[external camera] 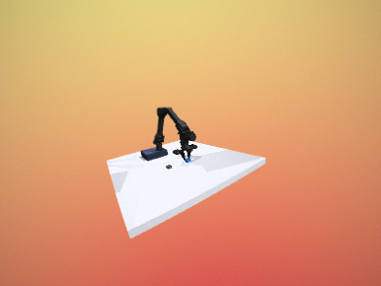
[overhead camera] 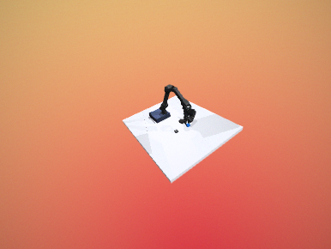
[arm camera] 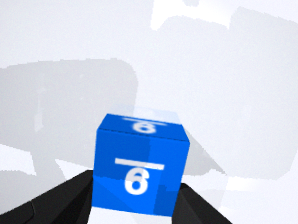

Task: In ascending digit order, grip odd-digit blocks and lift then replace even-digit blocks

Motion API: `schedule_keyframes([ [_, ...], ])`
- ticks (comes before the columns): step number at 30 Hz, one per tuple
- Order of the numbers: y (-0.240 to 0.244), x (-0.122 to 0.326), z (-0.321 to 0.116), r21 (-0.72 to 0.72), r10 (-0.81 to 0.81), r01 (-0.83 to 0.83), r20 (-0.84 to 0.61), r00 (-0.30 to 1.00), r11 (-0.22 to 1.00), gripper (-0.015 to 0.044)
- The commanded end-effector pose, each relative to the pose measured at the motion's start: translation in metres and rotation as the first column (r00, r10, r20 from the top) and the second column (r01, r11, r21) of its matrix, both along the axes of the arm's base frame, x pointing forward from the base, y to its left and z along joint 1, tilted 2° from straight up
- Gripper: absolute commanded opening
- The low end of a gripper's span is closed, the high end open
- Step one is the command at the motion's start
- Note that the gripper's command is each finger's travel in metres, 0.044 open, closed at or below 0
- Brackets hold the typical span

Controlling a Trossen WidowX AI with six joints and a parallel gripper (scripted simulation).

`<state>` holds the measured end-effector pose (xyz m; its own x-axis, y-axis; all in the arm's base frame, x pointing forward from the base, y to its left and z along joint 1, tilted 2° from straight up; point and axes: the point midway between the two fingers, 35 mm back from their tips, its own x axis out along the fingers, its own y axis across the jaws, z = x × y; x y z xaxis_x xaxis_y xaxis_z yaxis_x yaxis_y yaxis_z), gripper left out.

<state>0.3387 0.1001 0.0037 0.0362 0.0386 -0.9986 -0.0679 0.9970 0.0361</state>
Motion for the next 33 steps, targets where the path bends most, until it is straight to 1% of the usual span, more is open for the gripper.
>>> schedule_keyframes([
  [1,0.0,-0.001,-0.002,-0.002,-0.001,0.001,-0.004,1.0,1.0,0.012],
  [16,0.0,-0.001,-0.002,-0.002,-0.001,0.001,-0.004,1.0,1.0,0.012],
  [26,0.0,-0.001,-0.002,-0.002,-0.001,0.001,-0.004,1.0,1.0,0.0383],
  [27,0.0,-0.001,-0.002,-0.002,-0.001,0.001,-0.004,1.0,1.0,0.04],
  [30,0.0,0.0,0.003,-0.002,-0.001,0.001,-0.004,1.0,1.0,0.04],
  [32,-0.001,-0.001,0.03,-0.002,-0.001,0.001,-0.004,1.0,1.0,0.04],
  [33,-0.002,-0.002,0.034,-0.002,-0.001,0.001,-0.004,1.0,1.0,0.04],
])
